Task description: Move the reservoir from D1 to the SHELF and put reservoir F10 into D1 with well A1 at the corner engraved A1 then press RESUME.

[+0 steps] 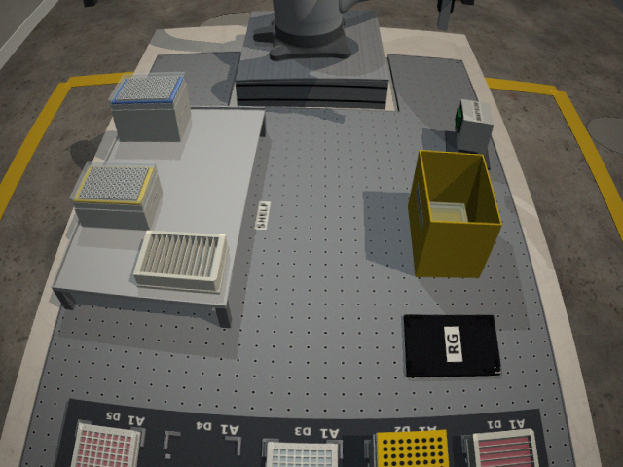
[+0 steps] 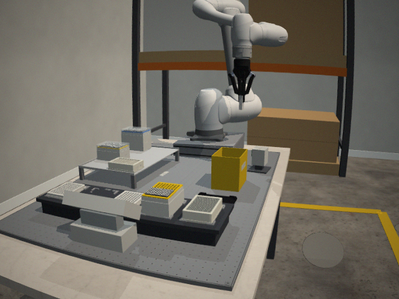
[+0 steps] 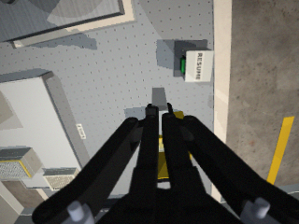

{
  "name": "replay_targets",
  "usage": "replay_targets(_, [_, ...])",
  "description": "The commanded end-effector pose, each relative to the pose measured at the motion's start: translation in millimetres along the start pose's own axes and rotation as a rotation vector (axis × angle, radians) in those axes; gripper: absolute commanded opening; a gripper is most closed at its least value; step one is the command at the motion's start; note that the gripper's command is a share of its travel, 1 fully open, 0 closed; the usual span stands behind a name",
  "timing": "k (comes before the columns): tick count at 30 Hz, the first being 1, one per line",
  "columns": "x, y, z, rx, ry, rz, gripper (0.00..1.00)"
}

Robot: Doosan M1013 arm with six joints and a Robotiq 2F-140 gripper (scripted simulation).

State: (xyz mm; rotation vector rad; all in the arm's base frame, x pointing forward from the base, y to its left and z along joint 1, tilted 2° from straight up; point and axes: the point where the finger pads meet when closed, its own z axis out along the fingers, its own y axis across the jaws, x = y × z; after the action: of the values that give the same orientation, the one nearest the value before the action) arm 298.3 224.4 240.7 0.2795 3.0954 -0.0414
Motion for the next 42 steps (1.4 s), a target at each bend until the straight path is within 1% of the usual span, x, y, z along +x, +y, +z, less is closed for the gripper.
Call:
replay_targets(1, [0.2,0.0,5.5,0.0,0.0,0.0,0.0])
replay_targets(10, [0.2,0.0,20.5,0.0,0.0,0.0,0.0])
replay_targets(12, [0.2,0.0,20.5,0.0,0.0,0.0,0.0])
replay_targets(27, [0.2,0.0,45.5,0.0,0.0,0.0,0.0])
replay_targets(29, [0.2,0.0,45.5,0.0,0.0,0.0,0.0])
replay_targets(42, [0.2,0.0,67.1,0.0,0.0,0.0,0.0])
